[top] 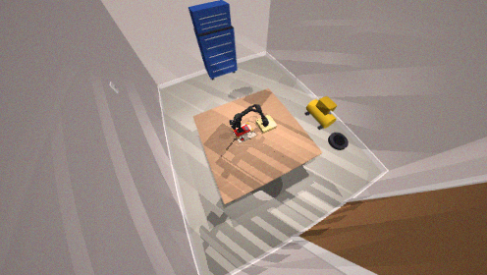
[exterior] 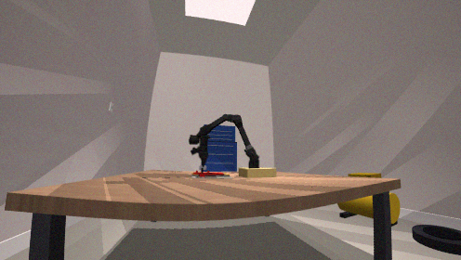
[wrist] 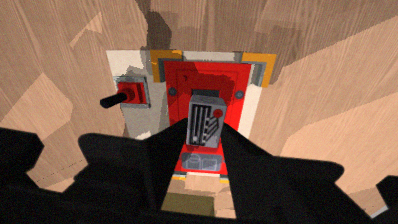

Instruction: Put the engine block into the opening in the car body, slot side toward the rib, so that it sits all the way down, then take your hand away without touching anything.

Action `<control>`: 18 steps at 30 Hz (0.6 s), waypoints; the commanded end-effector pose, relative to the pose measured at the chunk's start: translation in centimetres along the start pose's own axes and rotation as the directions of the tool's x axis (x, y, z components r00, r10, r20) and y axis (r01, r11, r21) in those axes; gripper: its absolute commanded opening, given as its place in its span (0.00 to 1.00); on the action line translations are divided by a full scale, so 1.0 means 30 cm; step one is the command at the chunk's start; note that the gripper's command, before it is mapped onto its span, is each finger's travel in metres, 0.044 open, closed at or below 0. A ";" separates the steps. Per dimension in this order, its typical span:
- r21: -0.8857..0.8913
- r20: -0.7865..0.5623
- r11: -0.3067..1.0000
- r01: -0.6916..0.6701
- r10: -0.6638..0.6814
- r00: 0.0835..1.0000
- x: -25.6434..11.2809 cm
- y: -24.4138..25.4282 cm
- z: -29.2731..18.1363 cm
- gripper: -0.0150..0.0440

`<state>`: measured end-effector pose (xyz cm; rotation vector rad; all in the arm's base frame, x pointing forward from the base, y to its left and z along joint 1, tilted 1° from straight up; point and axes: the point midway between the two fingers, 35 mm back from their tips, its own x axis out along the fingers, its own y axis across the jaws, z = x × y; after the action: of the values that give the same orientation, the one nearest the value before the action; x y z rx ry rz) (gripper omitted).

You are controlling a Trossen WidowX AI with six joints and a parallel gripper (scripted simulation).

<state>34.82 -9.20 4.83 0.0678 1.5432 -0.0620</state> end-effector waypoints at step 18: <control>-0.112 -0.001 0.994 0.005 -0.005 1.000 0.002 -0.004 0.002 0.52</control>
<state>34.85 -9.23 4.82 -0.0793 1.5423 0.0803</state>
